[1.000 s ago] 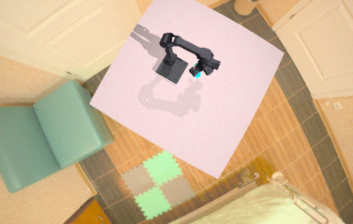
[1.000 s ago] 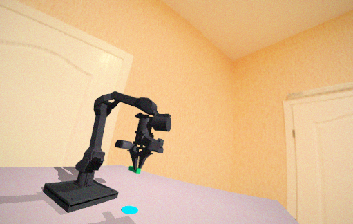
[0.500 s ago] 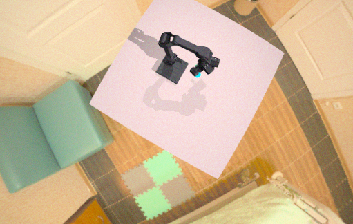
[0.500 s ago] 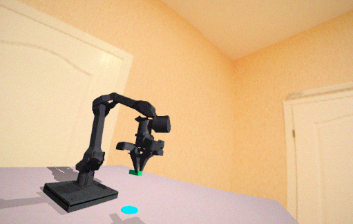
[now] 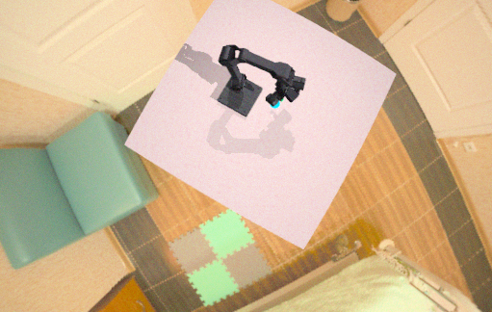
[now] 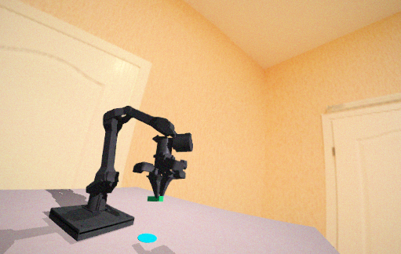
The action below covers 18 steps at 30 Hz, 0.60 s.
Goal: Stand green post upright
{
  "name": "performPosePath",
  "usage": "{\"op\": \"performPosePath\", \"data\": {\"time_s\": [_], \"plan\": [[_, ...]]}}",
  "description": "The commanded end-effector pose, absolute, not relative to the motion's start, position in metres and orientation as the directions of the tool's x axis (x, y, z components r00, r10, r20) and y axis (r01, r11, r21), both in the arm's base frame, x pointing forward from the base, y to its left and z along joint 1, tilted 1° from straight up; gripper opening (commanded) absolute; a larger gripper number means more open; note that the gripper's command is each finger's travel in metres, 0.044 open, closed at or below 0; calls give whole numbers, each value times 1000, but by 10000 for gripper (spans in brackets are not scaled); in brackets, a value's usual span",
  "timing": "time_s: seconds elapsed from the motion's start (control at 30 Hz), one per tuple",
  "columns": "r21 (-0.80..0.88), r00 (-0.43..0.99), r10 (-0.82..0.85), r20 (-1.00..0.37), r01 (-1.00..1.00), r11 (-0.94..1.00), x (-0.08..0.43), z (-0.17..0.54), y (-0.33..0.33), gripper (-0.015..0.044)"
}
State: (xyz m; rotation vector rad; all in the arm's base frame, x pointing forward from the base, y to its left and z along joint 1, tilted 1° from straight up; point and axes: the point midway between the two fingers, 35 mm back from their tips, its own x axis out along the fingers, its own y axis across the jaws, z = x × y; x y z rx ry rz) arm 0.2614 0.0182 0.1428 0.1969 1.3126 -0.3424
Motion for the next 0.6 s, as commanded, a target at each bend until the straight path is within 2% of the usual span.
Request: {"op": "performPosePath", "data": {"time_s": [0.0,0.57], "plan": [[-64,243,-153,-958,341,938,263,142,18,23],[-102,343,-210,-916,308,946,269,138,21,23]]}}
